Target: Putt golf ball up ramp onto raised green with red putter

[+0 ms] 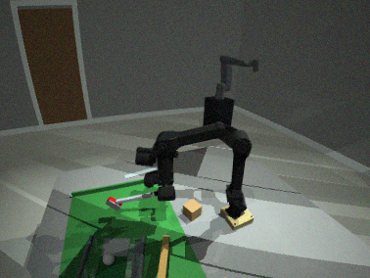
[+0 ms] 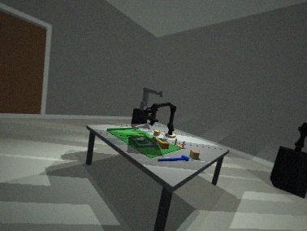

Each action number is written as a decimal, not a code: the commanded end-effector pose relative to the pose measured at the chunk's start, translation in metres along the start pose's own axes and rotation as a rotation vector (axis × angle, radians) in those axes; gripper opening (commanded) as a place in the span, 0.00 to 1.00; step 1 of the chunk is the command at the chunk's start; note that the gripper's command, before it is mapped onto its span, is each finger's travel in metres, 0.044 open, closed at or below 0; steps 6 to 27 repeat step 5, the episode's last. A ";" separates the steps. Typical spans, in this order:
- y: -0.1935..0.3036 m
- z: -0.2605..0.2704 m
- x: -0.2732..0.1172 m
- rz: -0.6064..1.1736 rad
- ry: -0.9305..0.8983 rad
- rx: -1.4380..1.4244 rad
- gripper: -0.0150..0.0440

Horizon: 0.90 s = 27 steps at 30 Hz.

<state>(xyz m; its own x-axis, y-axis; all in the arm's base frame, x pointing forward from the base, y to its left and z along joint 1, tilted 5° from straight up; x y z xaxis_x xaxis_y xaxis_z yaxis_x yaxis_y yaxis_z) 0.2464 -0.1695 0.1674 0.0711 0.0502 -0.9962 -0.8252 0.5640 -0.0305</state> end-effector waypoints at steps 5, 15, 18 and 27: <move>-0.001 0.000 0.000 -0.002 0.000 0.000 0.25; -0.001 0.000 0.000 -0.002 0.000 0.000 0.25; -0.001 0.000 0.000 -0.002 0.000 0.000 0.25; -0.001 0.000 0.000 -0.002 0.000 0.000 0.25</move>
Point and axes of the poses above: the point midway between the two fingers, 35 mm back from their tips, its own x axis out along the fingers, its own z axis across the jaws, y = z × x, the point moved 3 cm from there along -x, back along the fingers, and after that the axes turned 8 degrees about x, right-handed, at the moved point
